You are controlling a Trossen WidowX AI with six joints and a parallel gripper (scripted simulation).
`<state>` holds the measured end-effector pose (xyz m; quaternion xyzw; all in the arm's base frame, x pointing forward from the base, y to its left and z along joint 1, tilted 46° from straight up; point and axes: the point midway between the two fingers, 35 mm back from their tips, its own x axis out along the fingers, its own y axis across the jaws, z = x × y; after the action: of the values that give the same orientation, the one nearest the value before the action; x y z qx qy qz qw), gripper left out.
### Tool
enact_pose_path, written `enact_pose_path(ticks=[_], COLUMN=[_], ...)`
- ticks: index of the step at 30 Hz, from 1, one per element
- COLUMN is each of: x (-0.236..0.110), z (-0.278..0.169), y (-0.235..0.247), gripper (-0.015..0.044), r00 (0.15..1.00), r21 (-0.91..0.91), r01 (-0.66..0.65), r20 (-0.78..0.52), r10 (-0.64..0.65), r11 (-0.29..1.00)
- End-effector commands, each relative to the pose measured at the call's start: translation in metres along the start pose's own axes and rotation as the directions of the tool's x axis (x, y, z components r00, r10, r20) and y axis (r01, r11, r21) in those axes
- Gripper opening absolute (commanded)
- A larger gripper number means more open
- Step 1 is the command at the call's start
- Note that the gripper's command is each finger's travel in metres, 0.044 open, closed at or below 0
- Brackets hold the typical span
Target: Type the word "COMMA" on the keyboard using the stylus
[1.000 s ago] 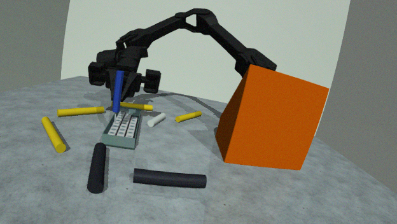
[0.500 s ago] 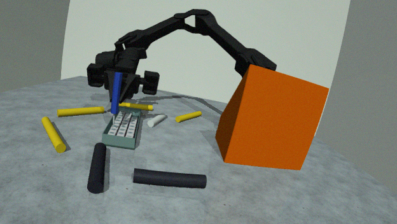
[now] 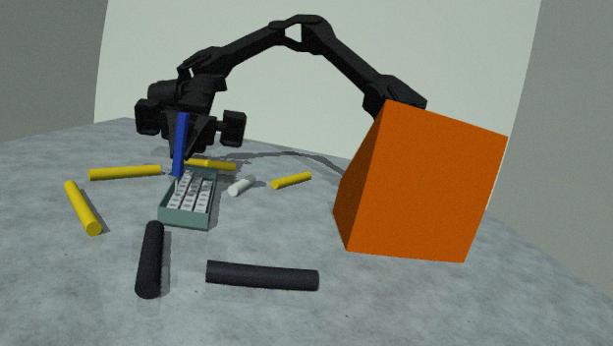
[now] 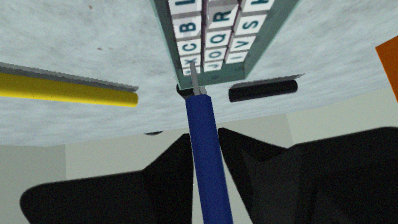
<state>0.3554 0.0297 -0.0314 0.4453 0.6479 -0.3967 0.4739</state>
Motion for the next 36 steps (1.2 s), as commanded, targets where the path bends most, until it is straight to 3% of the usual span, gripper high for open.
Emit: enact_pose_path(ticks=[1, 36], x=[0.001, 0.007], z=[0.002, 0.014], y=[0.0, 0.0], gripper=[0.0081, 0.0081], r00=[1.0, 1.0], r21=[-0.006, -0.006], r01=[0.0, 0.0], r20=[0.005, 0.005], r10=[0.0, 0.0], r11=[1.0, 1.0])
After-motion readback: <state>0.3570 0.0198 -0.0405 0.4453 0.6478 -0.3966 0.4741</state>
